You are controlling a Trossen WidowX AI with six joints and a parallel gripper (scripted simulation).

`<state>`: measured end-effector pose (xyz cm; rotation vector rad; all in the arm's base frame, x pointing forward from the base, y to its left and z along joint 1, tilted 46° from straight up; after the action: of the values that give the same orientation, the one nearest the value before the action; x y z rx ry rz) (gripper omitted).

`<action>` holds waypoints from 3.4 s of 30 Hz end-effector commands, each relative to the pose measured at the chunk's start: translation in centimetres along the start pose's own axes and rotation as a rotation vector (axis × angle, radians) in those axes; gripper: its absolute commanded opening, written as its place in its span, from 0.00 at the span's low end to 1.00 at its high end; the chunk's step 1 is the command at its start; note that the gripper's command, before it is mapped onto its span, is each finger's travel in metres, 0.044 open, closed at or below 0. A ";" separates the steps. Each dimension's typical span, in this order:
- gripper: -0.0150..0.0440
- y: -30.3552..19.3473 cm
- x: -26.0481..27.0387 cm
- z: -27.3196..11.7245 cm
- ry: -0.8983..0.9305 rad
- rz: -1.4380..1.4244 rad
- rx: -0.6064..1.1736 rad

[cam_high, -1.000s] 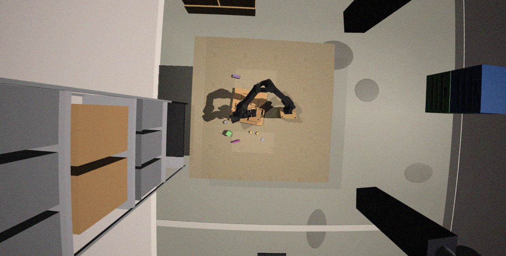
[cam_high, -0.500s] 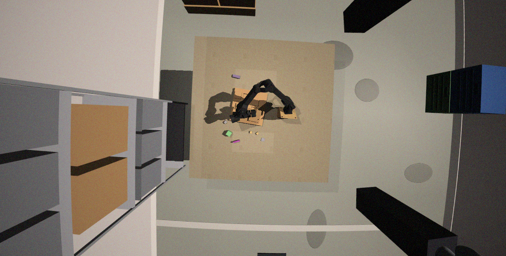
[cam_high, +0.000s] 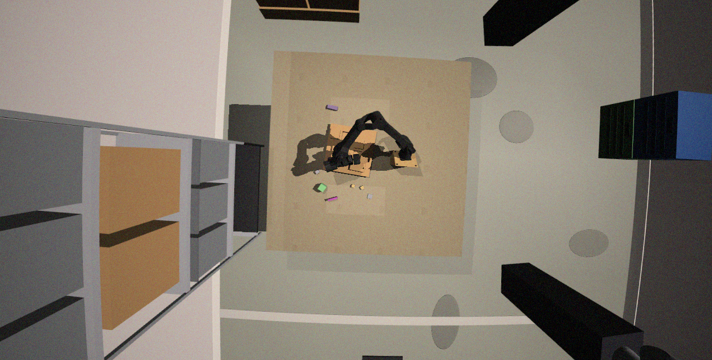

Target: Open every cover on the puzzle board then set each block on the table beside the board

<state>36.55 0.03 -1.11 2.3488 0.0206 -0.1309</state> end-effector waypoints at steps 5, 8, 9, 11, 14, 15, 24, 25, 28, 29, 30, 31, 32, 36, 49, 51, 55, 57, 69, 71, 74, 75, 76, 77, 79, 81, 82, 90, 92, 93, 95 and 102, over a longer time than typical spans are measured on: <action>0.50 0.0 0.0 0.4 0.000 -0.006 -0.003; 0.50 0.0 0.0 0.7 0.000 -0.006 -0.003; 0.50 0.0 0.0 0.8 0.000 -0.006 -0.003; 0.50 0.0 0.0 0.9 0.000 -0.006 -0.003; 0.50 0.0 0.0 1.2 0.000 -0.006 -0.004; 0.50 0.0 0.0 1.3 0.000 -0.006 -0.004; 0.41 0.0 0.0 1.0 0.001 0.000 -0.001; 0.40 0.0 0.0 1.0 0.001 0.000 -0.001; 0.39 0.0 0.0 1.0 0.001 0.000 -0.001; 0.39 0.0 0.0 1.0 0.001 0.000 -0.001; 0.39 0.0 0.0 1.0 0.001 0.000 -0.001; 0.39 0.0 0.0 0.9 0.001 0.000 -0.001; 0.39 0.0 0.0 0.8 0.001 0.000 0.000; 0.39 0.0 0.0 0.3 0.001 -0.001 0.000; 0.39 0.0 0.0 -1.4 0.001 -0.003 0.000; 0.39 0.0 0.0 -1.7 0.001 -0.004 0.000; 0.39 0.0 0.0 -2.2 0.001 -0.004 0.000; 0.39 0.0 0.0 -2.5 0.001 -0.005 0.000; 0.39 0.0 0.0 -4.2 0.001 -0.006 0.000; 0.39 0.0 0.0 -4.7 0.001 -0.006 0.001; 0.39 -0.1 0.0 -5.5 0.001 -0.006 0.001; 0.39 -0.1 0.0 -5.7 0.001 -0.006 0.001; 0.39 -0.1 0.0 -6.0 0.001 -0.006 0.001; 0.39 -0.1 0.0 -6.2 0.001 -0.006 0.001; 0.39 -0.1 0.0 -6.8 0.001 -0.006 0.002; 0.39 -0.1 0.0 -7.3 0.001 -0.006 0.002; 0.39 -0.1 0.0 -7.5 0.000 -0.006 0.002; 0.39 1.4 -0.3 -8.4 0.001 -0.007 0.006; 0.39 2.1 -0.5 -8.5 0.001 -0.008 0.009; 0.39 2.5 -0.6 -8.6 0.001 -0.008 0.010; 0.39 3.3 -0.8 -8.6 0.001 -0.009 0.012; 0.39 6.0 -1.6 -8.9 0.002 -0.011 0.019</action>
<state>36.40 2.88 8.64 2.3690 0.0256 -0.1292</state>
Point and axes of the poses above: the point midway between the two fingers, 35 mm back from their tips, its own z axis out along the fingers, its own x axis across the jaws, y = z × x, the point moved 7 cm from there along -z, back along the fingers, and after that the axes turned 1 degree about z, right-handed, at the moved point
